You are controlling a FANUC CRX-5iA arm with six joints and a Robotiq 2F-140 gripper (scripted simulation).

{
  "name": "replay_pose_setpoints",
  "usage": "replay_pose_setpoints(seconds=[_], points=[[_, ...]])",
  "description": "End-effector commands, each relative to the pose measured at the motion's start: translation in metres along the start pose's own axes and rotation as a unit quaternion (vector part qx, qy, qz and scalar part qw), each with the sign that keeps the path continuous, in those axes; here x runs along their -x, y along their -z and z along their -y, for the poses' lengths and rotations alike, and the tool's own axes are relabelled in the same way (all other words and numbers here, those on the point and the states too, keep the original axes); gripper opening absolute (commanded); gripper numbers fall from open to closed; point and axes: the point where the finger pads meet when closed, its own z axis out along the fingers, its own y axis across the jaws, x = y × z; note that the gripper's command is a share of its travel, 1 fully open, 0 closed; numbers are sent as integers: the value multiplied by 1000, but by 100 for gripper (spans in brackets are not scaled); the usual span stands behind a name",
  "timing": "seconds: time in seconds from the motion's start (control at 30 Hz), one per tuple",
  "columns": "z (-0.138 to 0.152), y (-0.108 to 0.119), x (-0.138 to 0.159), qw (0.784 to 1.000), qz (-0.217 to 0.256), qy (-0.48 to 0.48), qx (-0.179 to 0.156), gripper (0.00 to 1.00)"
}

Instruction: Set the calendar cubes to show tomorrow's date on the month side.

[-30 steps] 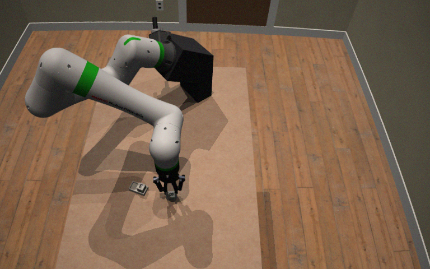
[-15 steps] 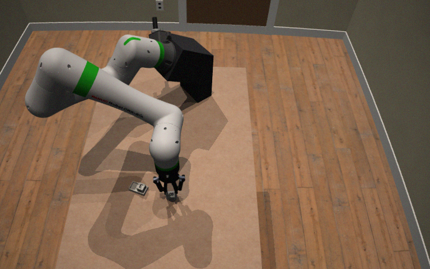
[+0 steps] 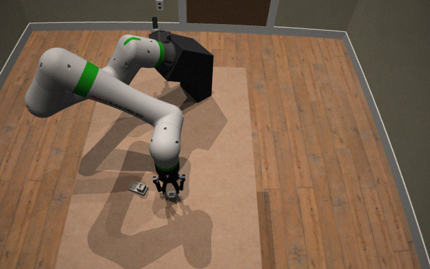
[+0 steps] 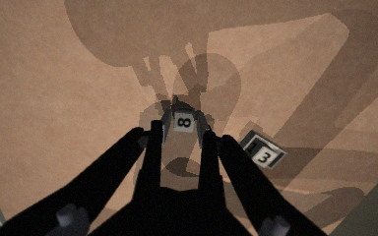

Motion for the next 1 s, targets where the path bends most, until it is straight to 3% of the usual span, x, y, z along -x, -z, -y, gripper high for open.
replay_pose_setpoints(seconds=[0.0, 0.37, 0.63, 0.97], points=[[0, 0, 0, 1000, 0, 0, 0, 36], [0, 1, 0, 1000, 0, 0, 0, 36], [0, 15, 0, 1000, 0, 0, 0, 36], [0, 66, 0, 1000, 0, 0, 0, 36]])
